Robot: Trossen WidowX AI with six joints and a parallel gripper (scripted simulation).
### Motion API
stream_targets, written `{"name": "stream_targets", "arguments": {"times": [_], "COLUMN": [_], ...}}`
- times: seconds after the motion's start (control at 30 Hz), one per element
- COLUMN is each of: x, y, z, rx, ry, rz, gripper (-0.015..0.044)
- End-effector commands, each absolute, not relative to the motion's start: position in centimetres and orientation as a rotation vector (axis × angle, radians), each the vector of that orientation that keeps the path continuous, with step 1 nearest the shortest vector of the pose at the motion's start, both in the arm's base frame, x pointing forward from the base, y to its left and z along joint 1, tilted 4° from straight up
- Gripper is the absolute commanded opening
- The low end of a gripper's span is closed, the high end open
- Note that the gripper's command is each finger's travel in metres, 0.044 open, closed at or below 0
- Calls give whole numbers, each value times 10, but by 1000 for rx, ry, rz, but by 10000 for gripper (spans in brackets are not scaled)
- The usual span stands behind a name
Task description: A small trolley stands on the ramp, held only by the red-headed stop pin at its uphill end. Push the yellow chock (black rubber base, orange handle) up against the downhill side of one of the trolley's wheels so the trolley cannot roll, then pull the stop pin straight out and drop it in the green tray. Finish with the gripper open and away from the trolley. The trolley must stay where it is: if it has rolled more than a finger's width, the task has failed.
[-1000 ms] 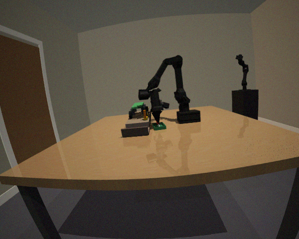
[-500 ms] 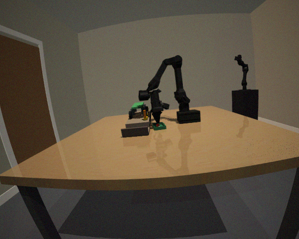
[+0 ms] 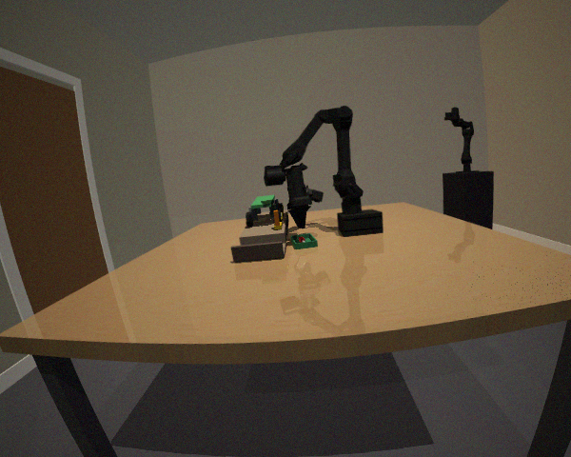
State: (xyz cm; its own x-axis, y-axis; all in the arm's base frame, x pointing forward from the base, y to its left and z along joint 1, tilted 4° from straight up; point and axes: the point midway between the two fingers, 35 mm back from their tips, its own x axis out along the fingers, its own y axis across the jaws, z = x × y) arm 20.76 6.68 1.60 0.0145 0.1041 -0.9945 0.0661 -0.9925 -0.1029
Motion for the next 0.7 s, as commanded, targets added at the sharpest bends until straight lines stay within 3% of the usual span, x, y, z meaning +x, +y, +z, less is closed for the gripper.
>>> {"name": "stream_targets", "arguments": {"times": [0.0,0.67], "x": [208,207], "y": [68,71], "z": [29,78], "rx": [-2216,-2224], "ry": [-192,-192], "rz": [2174,2173], "gripper": [440,440]}}
